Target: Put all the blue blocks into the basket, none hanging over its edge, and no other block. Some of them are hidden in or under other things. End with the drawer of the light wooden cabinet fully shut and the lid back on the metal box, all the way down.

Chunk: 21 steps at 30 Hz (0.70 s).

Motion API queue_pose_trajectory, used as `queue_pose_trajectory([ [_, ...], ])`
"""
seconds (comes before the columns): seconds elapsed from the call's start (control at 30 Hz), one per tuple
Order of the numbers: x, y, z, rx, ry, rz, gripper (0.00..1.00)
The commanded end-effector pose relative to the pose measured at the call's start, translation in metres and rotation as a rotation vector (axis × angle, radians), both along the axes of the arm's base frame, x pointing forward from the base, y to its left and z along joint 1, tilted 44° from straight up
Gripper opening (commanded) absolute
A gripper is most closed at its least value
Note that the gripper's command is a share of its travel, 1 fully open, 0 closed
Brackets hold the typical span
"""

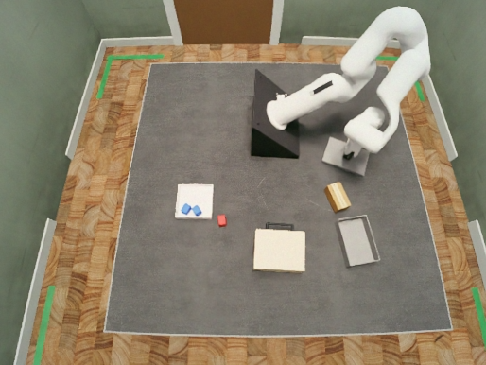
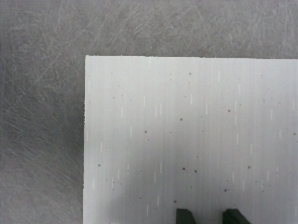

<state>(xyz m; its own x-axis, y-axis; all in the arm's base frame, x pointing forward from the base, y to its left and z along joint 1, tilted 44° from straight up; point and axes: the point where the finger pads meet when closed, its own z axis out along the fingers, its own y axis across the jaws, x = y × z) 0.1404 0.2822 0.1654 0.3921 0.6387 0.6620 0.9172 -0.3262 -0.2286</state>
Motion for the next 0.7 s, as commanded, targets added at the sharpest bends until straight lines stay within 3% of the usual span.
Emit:
queue_pose_trajectory([
  [0.0,0.000,-0.005,0.005,0.001,-0.001,0.000,0.00],
  [0.67,-0.004,-0.045,0.047,0.001,-0.001,0.000,0.00],
])
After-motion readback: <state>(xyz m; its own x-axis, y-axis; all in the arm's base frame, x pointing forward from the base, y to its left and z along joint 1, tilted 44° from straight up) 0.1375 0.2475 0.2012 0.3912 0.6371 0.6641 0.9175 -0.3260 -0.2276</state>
